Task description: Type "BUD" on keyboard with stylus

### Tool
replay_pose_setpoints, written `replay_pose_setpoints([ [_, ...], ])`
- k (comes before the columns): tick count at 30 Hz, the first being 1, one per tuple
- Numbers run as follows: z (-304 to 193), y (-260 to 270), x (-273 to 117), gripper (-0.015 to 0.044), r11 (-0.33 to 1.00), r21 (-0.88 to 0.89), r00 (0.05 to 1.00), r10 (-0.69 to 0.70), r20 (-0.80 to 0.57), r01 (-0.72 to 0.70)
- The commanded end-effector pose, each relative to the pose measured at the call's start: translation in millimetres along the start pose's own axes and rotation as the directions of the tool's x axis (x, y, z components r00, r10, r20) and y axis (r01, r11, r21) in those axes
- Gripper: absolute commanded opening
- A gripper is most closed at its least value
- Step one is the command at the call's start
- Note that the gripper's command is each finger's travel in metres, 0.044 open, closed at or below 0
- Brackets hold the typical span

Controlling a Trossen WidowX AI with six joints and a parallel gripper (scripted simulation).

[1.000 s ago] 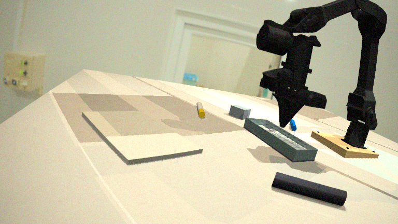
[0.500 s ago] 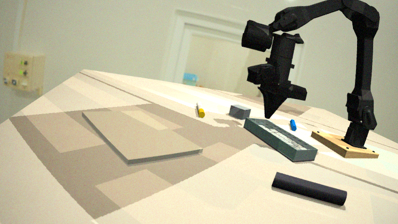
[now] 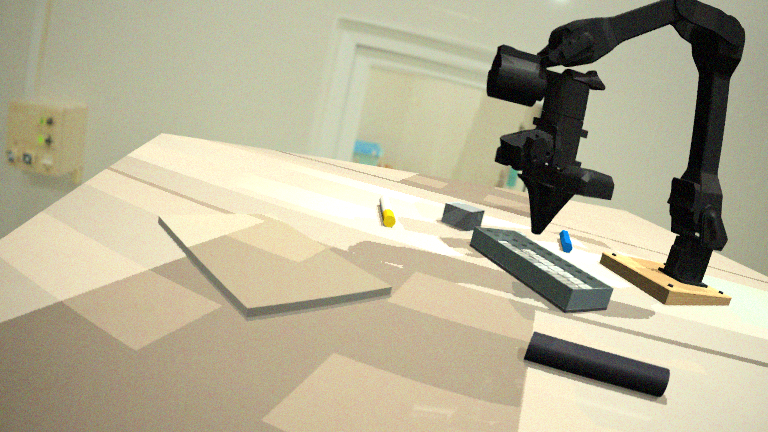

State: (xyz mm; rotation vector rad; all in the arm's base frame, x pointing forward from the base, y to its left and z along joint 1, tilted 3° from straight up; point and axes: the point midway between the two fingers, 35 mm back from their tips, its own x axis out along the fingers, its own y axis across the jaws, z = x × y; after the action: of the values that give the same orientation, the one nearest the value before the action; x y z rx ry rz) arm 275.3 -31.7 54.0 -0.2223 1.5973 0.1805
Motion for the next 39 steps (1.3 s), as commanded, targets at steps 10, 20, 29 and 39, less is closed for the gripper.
replay_pose_setpoints([
  [10, -6.3, 15.6, -0.6, 0.0, 1.0, 0.007, 1.0, -0.002, 0.008, 0.001],
  [20, -7.0, 87.3, -0.4, 0.0, 1.0, 0.006, 1.0, 0.006, 0.008, -0.006],
  [29, -6.0, 87.2, -10.2, 0.0, 1.0, 0.006, 1.0, 0.006, 0.008, -0.006],
  [39, -6.2, 86.6, -58.0, 0.0, 1.0, 0.006, 1.0, 0.006, 0.008, -0.006],
])
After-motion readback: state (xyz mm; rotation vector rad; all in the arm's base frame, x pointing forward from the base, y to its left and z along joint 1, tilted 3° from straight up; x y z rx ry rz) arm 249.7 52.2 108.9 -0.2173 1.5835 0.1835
